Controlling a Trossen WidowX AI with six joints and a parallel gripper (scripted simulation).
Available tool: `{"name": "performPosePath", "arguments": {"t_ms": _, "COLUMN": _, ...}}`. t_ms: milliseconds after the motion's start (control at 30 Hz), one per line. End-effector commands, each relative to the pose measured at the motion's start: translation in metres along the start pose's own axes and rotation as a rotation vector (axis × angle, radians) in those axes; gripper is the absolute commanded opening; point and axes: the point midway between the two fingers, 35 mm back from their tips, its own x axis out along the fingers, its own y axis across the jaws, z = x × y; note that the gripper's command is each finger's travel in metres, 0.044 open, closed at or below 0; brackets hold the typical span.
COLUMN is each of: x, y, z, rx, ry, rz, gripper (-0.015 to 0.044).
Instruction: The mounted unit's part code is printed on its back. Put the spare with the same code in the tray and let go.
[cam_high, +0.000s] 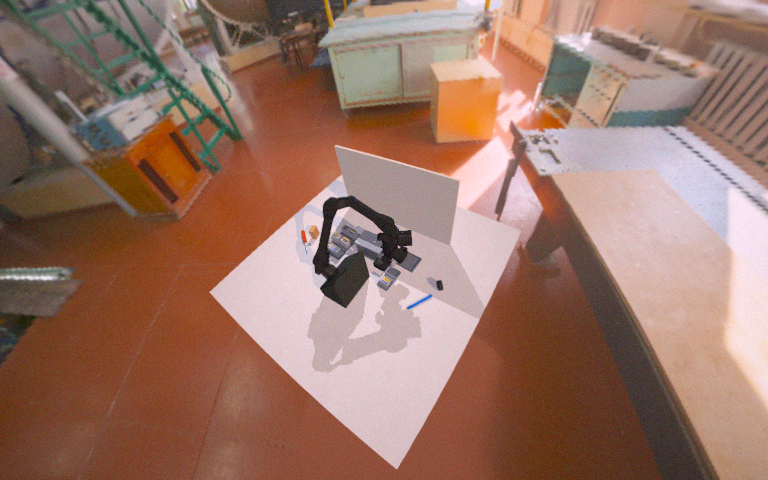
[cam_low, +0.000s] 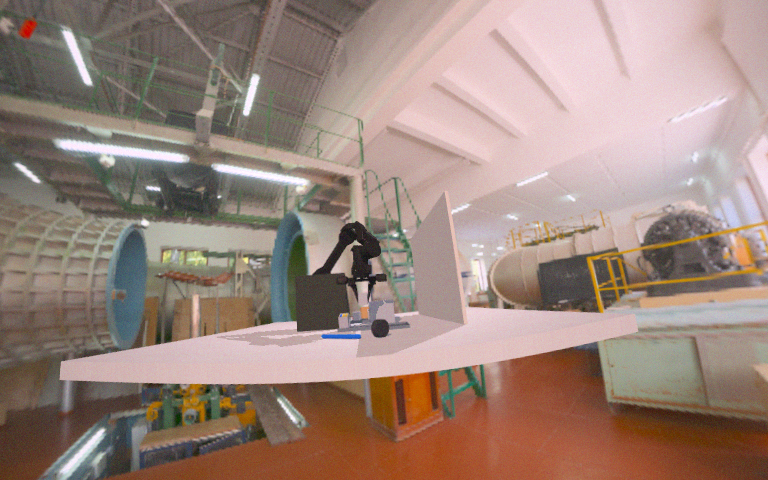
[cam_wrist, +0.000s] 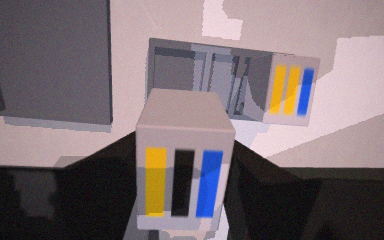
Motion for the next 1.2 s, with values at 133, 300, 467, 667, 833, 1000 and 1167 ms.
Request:
{"name": "performPosePath", "arguments": {"t_ms": 133, "x": -0.048, "y": 0.008, "z": 0.004, "rx": -0.013, "ry": -0.025, "rz": 0.01, "gripper": 0.0}}
{"name": "performPosePath", "arguments": {"t_ms": 300, "x": -0.07, "y": 0.009, "z": 0.003, "rx": -0.015, "ry": -0.028, "rz": 0.01, "gripper": 0.0}}
{"name": "performPosePath", "arguments": {"t_ms": 467, "x": -0.07, "y": 0.011, "z": 0.004, "rx": -0.015, "ry": -0.028, "rz": 0.01, "gripper": 0.0}}
{"name": "performPosePath", "arguments": {"t_ms": 667, "x": -0.073, "y": 0.031, "z": 0.01, "rx": -0.016, "ry": -0.029, "rz": 0.011, "gripper": 0.0}}
{"name": "performPosePath", "arguments": {"t_ms": 833, "x": -0.074, "y": 0.048, "z": 0.014, "rx": -0.016, "ry": -0.03, "rz": 0.012, "gripper": 0.0}}
{"name": "performPosePath", "arguments": {"t_ms": 1000, "x": -0.075, "y": 0.065, "z": 0.017, "rx": -0.017, "ry": -0.03, "rz": 0.012, "gripper": 0.0}}
{"name": "performPosePath", "arguments": {"t_ms": 1167, "x": -0.074, "y": 0.081, "z": 0.019, "rx": -0.019, "ry": -0.03, "rz": 0.013, "gripper": 0.0}}
